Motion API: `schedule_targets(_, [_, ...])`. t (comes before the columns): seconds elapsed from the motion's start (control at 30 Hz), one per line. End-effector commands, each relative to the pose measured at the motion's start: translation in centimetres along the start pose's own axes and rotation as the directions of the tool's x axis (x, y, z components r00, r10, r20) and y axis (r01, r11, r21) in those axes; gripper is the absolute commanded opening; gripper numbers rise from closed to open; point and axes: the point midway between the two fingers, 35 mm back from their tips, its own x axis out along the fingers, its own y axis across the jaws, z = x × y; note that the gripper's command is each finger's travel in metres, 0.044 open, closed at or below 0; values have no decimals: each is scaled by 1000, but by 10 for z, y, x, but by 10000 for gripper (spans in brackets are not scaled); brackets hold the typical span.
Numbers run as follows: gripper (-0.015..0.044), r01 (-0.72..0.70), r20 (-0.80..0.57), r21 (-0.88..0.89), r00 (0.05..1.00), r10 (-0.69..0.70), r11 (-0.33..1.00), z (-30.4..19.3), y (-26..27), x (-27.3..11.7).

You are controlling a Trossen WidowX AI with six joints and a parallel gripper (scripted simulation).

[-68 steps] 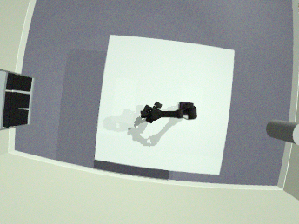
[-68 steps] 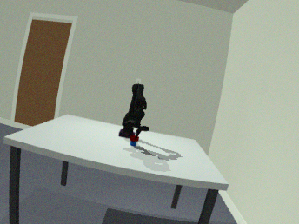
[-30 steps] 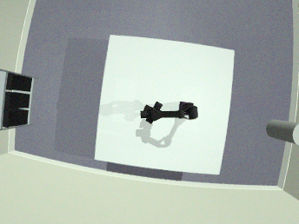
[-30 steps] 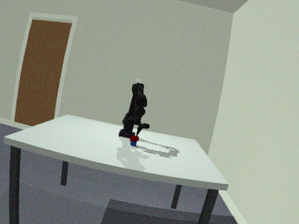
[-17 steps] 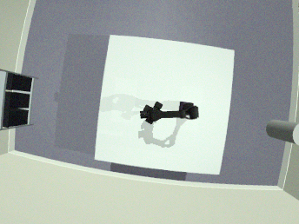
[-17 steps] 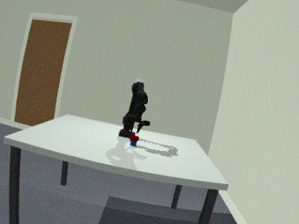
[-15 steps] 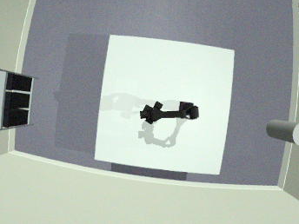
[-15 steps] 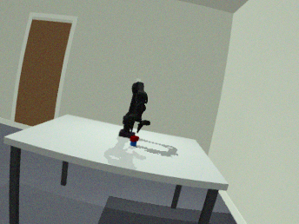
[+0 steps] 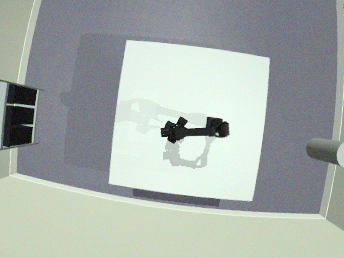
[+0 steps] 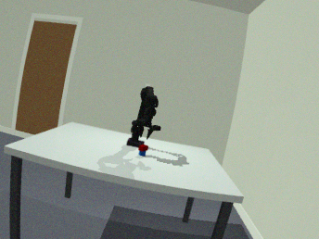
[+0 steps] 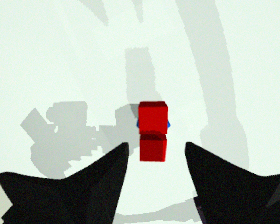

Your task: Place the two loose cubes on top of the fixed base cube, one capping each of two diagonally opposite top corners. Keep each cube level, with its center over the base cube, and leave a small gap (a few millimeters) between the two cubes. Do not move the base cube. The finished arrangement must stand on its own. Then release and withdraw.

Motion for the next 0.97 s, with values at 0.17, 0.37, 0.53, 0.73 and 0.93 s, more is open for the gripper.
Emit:
schedule_targets(0.17, [400, -1, 2, 0, 1000, 1, 1000, 0, 0, -8])
schedule_targets(0.37, [400, 0, -6, 1, 1000, 0, 1000, -34, 35, -6])
schedule_targets(0.53, [400, -5, -11, 2, 1000, 5, 1000, -91, 77, -8])
schedule_targets(0.73, [400, -7, -13, 2, 1000, 7, 1000, -109, 86, -9])
schedule_targets(0.93, [400, -7, -13, 2, 1000, 7, 1000, -109, 86, -9])
